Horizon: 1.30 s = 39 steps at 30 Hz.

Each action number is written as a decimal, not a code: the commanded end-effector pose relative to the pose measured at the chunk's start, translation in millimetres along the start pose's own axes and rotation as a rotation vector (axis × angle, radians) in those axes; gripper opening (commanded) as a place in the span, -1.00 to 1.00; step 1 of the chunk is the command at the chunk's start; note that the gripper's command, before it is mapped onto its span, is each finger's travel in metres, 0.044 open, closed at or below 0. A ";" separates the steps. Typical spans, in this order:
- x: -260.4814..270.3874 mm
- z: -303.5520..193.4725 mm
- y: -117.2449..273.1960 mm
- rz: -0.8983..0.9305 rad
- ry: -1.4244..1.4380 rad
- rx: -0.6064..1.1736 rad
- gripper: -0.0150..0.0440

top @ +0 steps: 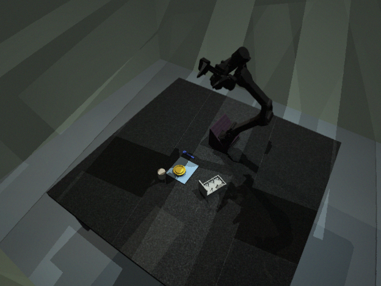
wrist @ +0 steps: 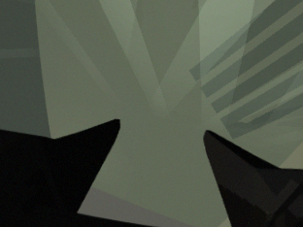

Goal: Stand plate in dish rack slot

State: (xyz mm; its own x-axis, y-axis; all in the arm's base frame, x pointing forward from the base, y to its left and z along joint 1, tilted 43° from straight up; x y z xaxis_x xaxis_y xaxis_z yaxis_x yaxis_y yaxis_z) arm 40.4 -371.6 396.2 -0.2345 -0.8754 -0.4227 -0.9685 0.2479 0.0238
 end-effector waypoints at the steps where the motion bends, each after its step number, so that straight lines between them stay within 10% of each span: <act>1: 5.1 2.2 -10.1 0.011 -0.082 -0.008 0.86; 39: 41.3 107.7 -127.5 0.270 -1.267 -0.319 0.86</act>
State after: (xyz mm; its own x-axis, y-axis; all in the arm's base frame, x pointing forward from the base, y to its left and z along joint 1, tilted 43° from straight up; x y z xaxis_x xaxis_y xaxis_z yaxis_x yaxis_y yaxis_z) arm 155.1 -395.4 284.7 -0.3308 0.1312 -0.9345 -0.9319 0.1108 0.3455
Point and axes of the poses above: the point midway between the two fingers, 35 mm back from their tips, its own y axis back along the fingers, its own x axis across the jaws, z = x × y, the point moved 9 cm from there along y, back along the fingers, and after that the axes turned 9 degrees about y, right-handed, at the moved point
